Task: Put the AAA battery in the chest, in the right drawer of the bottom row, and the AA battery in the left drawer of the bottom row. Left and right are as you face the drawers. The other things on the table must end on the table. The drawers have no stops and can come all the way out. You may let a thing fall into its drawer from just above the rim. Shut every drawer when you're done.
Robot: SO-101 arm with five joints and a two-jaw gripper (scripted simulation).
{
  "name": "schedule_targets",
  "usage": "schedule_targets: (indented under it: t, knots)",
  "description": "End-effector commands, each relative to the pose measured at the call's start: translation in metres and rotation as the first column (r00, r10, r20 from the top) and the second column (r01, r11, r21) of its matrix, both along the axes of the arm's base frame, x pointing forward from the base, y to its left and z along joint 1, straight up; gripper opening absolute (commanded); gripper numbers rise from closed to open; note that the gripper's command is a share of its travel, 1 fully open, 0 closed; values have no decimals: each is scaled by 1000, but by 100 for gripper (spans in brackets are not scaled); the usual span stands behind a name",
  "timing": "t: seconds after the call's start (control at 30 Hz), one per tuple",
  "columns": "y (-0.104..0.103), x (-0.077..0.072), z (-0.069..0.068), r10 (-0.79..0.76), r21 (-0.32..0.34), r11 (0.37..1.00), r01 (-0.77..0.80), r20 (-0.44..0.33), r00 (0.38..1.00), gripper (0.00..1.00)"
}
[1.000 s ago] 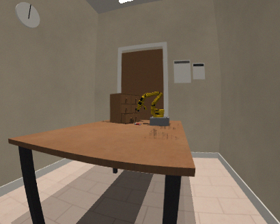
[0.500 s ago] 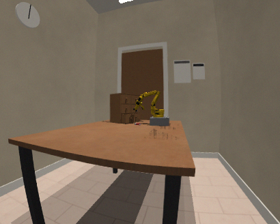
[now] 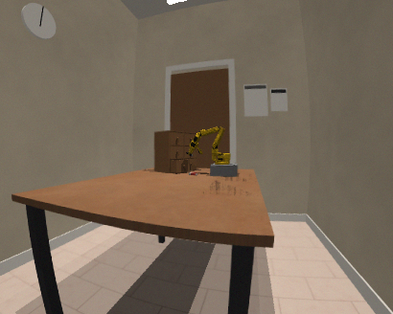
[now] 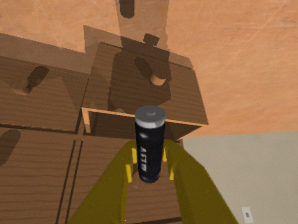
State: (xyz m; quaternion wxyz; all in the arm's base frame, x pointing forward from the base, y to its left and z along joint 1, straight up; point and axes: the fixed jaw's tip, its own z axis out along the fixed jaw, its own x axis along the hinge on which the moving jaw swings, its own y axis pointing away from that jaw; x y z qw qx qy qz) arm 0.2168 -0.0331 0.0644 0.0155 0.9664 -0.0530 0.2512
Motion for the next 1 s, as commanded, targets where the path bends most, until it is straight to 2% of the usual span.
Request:
schedule_targets:
  t: [0.0, 0.97]
  knots:
    - [-2, 3, 3, -15, 3, 1000, 15, 18, 1000, 0]
    - [-5, 7, 5, -23, 3, 1000, 23, 18, 1000, 0]
